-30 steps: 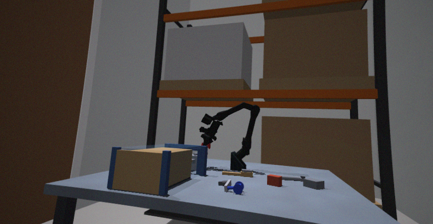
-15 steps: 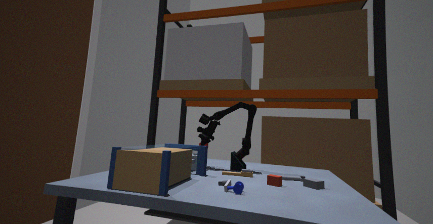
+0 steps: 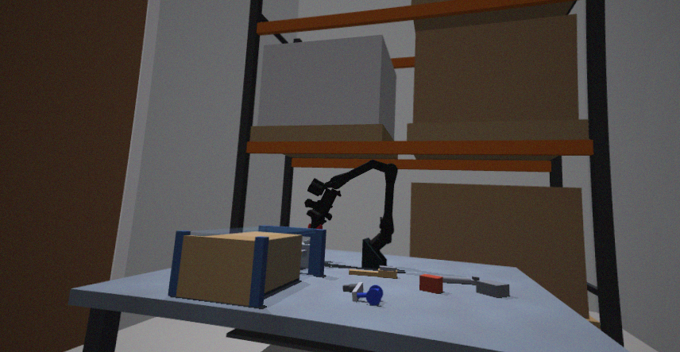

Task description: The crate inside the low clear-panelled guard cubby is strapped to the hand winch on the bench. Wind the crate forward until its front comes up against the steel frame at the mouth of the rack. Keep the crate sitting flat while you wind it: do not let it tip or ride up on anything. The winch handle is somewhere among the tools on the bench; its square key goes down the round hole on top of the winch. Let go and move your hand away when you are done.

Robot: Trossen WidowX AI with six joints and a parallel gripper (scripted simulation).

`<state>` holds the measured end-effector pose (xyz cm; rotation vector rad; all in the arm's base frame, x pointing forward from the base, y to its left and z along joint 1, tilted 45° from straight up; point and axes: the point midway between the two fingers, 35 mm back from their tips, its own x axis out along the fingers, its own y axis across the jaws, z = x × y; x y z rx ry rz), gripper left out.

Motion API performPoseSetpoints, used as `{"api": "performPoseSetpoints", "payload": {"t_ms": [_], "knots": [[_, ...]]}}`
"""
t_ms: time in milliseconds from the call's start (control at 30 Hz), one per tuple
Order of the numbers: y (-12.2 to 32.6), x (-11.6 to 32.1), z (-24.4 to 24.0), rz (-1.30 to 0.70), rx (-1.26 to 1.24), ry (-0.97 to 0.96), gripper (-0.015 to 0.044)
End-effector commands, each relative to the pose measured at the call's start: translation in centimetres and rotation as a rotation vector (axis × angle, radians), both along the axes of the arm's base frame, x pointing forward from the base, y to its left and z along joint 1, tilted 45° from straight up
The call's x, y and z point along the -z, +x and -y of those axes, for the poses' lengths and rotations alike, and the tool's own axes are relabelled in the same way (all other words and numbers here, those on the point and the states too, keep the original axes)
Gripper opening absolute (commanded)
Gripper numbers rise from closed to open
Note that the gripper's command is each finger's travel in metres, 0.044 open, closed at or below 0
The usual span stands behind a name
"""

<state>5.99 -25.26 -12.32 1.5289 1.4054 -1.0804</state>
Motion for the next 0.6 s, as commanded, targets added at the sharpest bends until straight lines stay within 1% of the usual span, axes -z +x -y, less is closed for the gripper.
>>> {"api": "performPoseSetpoints", "payload": {"t_ms": [0, 133, 567], "knots": [[0.4, 1.4, 1.3, 0.004, -0.003, -0.014, 0.0000], [0.8, 2.4, 2.4, 0.004, -0.003, -0.015, 0.0000], [1.7, 3.5, 3.8, 0.005, -0.003, -0.016, 0.0000]]}}
